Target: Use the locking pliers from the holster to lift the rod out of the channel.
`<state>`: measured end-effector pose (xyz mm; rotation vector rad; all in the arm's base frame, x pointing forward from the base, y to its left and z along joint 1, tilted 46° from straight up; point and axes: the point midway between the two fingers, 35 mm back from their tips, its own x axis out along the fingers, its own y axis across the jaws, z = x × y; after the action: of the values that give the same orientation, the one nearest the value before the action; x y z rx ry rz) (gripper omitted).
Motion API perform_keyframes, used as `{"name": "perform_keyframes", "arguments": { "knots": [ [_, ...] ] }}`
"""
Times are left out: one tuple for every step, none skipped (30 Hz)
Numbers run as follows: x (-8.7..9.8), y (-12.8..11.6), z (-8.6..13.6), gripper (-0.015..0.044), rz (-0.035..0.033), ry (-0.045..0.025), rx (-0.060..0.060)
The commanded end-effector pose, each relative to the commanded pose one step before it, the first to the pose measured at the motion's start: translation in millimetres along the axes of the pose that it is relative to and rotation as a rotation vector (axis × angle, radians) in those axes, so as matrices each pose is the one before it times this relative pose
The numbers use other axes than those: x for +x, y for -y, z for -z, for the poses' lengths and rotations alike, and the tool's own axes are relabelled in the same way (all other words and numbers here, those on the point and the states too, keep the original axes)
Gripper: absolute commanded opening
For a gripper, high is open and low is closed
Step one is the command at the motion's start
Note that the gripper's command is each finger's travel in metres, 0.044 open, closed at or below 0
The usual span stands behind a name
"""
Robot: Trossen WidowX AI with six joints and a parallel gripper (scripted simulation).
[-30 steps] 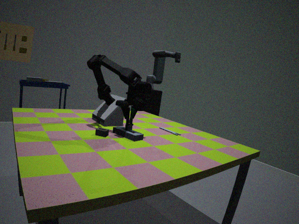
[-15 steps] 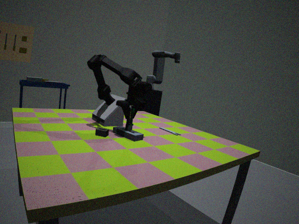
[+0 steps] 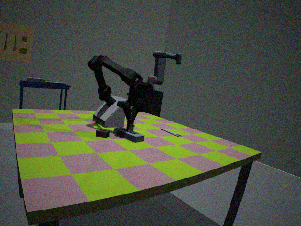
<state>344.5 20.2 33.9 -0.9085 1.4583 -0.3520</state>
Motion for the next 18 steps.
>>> {"name": "perform_keyframes", "arguments": {
  "knots": [
    [0.12, -1.29, -0.08, 0.0225, -0.00333, 0.00042, 0.003],
    [0.0, 0.0, 0.0, 0.0225, 0.0, 0.0, 0.0],
    [0.0, 0.0, 0.0, 0.0225, 0.0, 0.0, 0.0],
    [0.0, 0.0, 0.0, 0.0199, 0.0, 0.0, 0.0],
    [0.0, 0.0, 0.0, 0.0173, 0.0, 0.0, 0.0],
    [0.0, 0.0, 0.0, 0.0147, 0.0, 0.0, 0.0],
    [0.0, 0.0, 0.0, 0.012, 0.0, 0.0, 0.0],
    [0.0, 0.0, 0.0, 0.0105, 0.0, 0.0, 0.0],
    [0.0, 0.0, 0.0, 0.0105, 0.0, 0.0, 0.0],
    [0.0, 0.0, 0.0, 0.0105, 0.0, 0.0, 0.0],
    [0.0, 0.0, 0.0, 0.0105, 0.0, 0.0, 0.0],
    [0.0, 0.0, 0.0, 0.0105, 0.0, 0.0, 0.0],
    [0.0, 0.0, 0.0, 0.0105, 0.0, 0.0, 0.0],
    [0.0, 0.0, 0.0, 0.0105, 0.0, 0.0, 0.0],
    [0.0, 0.0, 0.0, 0.0105, 0.0, 0.0, 0.0],
    [-0.18, -0.05, -0.01, 0.0105, 0.00009, -0.00001, 0.0],
    [-0.55, -0.14, -0.03, 0.0105, 0.00027, -0.00002, -0.0001],
    [-0.91, -0.23, -0.05, 0.0105, 0.00045, -0.00003, -0.0001]
  ]
}}
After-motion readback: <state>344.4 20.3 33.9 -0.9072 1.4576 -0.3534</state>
